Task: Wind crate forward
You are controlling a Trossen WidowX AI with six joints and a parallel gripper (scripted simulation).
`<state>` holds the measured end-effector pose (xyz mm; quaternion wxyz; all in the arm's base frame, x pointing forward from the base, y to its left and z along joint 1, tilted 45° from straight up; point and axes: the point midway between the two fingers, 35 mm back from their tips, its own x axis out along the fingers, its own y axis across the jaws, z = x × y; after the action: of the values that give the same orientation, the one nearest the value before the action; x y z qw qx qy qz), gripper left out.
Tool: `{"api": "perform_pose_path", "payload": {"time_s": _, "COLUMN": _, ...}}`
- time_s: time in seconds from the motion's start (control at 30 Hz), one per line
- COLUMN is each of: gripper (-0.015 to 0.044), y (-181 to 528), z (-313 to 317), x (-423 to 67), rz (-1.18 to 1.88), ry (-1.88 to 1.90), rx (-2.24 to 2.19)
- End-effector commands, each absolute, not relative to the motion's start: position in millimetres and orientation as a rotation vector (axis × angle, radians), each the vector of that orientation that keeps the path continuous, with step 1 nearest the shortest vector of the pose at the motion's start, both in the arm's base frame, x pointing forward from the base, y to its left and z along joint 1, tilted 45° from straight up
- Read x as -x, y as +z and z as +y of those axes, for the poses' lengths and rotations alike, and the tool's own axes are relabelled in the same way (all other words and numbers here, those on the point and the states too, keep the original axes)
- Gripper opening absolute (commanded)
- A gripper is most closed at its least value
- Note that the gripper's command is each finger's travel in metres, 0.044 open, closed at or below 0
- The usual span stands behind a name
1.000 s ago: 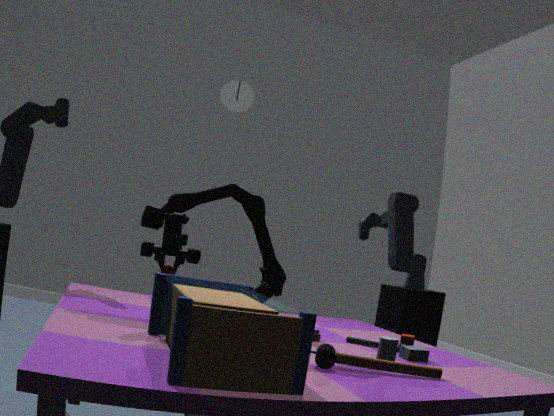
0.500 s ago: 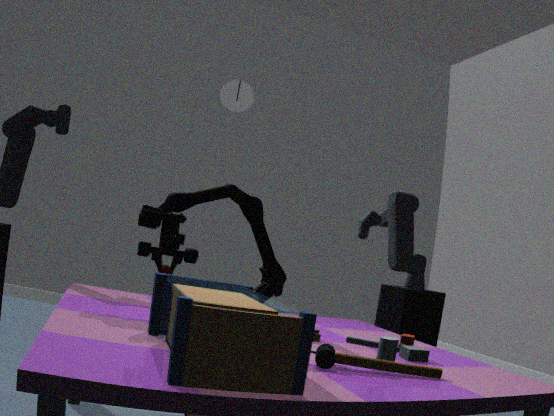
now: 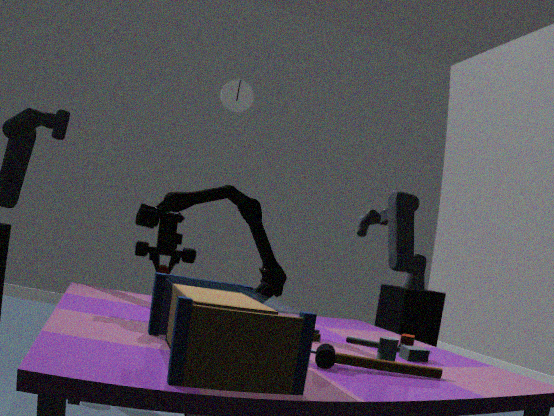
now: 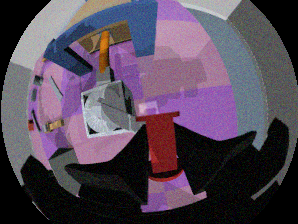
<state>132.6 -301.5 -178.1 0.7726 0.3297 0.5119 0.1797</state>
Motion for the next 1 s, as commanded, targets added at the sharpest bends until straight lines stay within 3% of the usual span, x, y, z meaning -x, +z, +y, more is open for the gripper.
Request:
{"api": "perform_pose_path", "payload": {"time_s": 0.0, "gripper": 0.0000, "y": -183.6, "z": -306.6, "x": -154.2, "rz": 1.081, "ry": 0.387, "rx": -0.682}}
{"api": "perform_pose_path", "payload": {"time_s": 0.97, "gripper": 0.0000, "y": -185.4, "z": -309.6, "x": -191.6, "rz": 1.077, "ry": 0.388, "rx": -0.682}}
